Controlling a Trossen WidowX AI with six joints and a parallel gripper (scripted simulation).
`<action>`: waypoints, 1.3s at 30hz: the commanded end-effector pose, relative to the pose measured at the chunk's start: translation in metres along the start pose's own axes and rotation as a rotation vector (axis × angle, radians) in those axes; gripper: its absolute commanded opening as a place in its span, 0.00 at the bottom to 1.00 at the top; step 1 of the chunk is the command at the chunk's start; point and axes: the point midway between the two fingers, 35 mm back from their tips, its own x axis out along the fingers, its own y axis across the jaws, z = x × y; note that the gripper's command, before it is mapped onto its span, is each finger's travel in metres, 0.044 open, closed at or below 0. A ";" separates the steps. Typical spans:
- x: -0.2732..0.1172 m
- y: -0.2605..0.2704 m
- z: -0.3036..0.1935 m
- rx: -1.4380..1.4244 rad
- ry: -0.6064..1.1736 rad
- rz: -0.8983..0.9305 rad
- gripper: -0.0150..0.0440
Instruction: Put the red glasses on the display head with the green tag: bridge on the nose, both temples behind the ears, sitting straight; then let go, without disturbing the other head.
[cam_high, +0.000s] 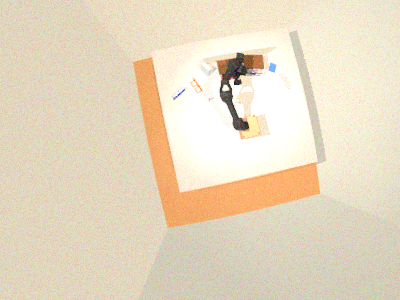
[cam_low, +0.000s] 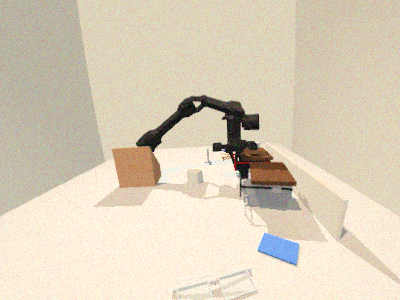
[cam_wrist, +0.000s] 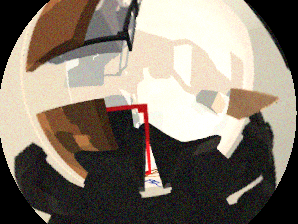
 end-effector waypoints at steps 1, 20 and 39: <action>0.003 0.000 -0.001 0.005 0.004 -0.004 0.25; 0.002 -0.001 0.000 0.002 0.001 -0.003 0.44; -0.032 -0.008 -0.001 0.004 -0.010 -0.004 0.44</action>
